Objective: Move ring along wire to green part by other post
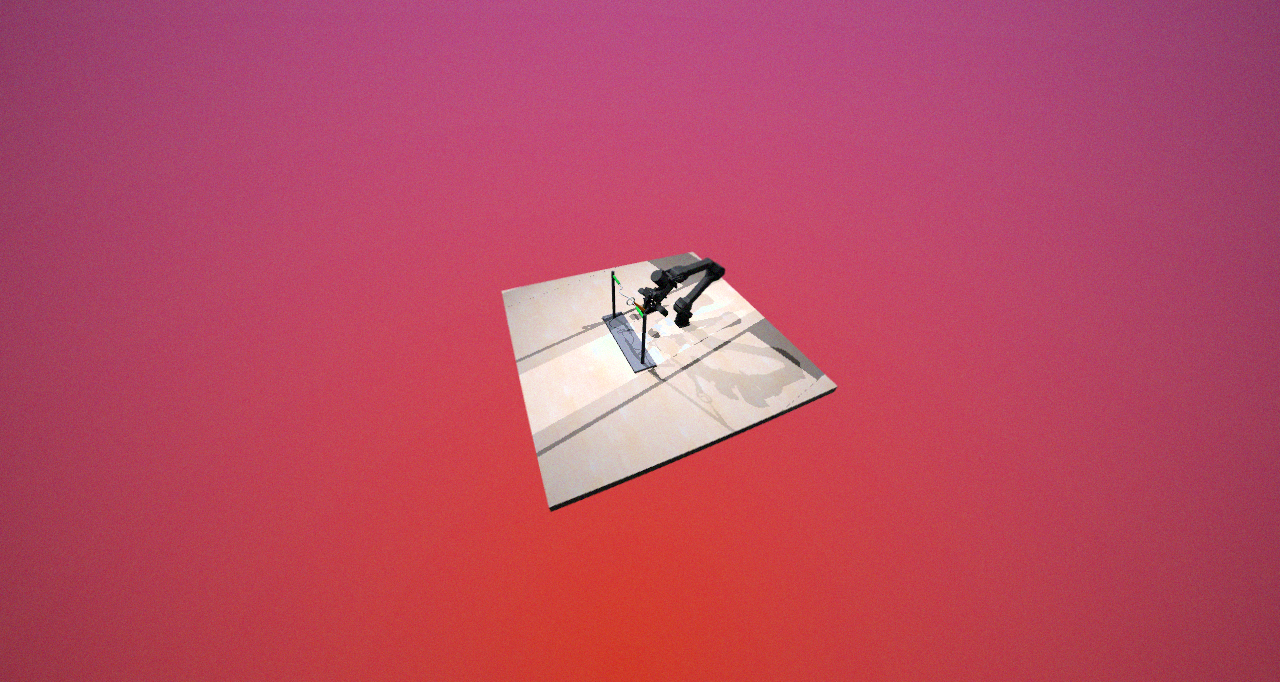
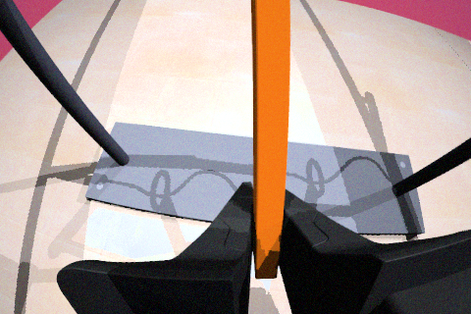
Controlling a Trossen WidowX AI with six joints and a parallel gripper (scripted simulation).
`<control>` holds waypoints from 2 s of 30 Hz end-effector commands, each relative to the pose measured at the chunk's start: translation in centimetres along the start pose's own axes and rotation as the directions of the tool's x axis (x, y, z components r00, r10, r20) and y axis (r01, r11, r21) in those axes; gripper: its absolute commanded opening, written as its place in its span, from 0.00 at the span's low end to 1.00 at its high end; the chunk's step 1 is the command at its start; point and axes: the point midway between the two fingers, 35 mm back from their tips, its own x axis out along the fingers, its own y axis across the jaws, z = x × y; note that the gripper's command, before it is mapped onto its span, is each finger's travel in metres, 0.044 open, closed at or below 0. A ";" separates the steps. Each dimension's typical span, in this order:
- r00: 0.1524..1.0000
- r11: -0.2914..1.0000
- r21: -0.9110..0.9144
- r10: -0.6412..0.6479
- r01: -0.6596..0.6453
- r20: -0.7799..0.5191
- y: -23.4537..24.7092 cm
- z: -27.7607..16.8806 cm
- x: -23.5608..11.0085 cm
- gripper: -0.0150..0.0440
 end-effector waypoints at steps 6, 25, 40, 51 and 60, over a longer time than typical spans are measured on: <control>0.993 0.991 0.121 -0.066 0.054 0.100 1.7 0.4 1.7 0.00; 0.952 0.931 0.352 -0.187 0.094 0.241 6.2 1.9 3.2 0.00; 0.956 0.977 0.198 -0.132 0.080 0.263 6.0 1.7 3.2 0.00; 0.957 0.987 0.144 -0.109 0.072 0.270 6.4 1.8 3.2 0.00; 0.957 0.989 0.134 -0.104 0.070 0.272 7.2 1.9 3.3 0.00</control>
